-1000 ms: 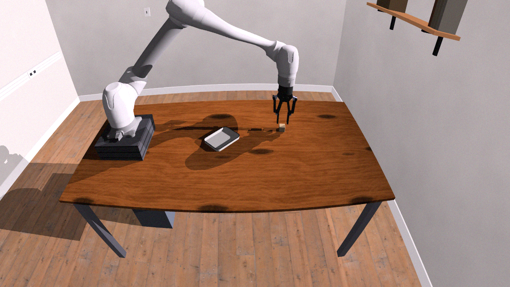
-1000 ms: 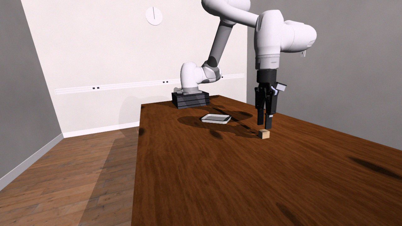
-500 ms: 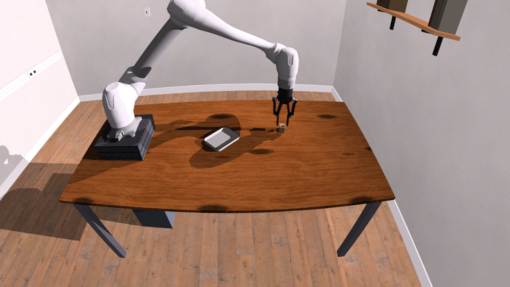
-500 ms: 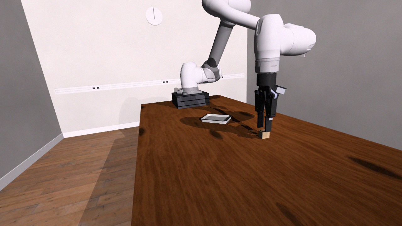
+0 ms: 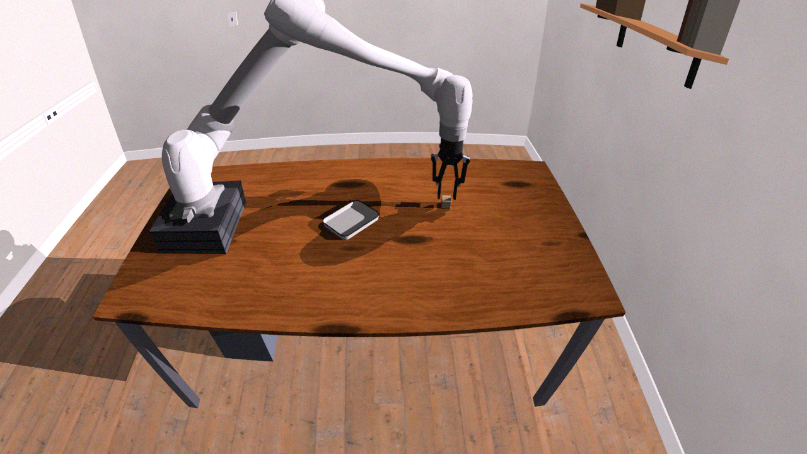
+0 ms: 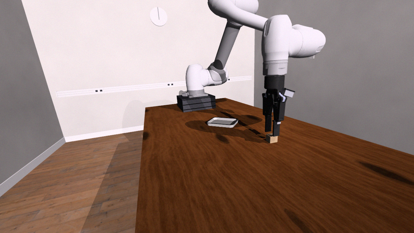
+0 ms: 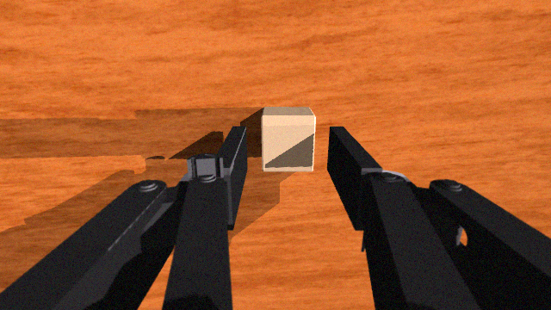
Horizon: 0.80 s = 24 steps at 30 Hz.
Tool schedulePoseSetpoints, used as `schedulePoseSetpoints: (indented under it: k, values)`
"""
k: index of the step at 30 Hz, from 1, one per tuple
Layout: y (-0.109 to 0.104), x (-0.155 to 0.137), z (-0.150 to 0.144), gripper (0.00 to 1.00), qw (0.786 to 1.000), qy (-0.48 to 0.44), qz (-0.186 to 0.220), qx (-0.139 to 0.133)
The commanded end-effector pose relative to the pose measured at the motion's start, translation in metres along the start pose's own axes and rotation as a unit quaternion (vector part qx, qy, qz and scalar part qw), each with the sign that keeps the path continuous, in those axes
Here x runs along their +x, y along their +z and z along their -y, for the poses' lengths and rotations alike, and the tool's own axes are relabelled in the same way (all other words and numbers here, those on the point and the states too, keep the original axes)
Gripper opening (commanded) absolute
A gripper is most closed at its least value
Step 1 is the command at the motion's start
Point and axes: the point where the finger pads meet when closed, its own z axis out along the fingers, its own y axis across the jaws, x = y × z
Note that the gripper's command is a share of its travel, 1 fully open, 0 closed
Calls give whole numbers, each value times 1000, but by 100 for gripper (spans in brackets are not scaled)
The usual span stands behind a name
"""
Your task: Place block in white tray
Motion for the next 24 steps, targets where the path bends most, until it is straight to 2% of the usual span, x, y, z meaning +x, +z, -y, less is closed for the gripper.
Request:
schedulePoseSetpoints:
  k: [1,13,24]
  values:
    - [-1,0,-1,39,1000,0,0,-1]
    - [4,0,-1,39,1000,0,0,-1]
    - [27,0,-1,39,1000,0,0,-1]
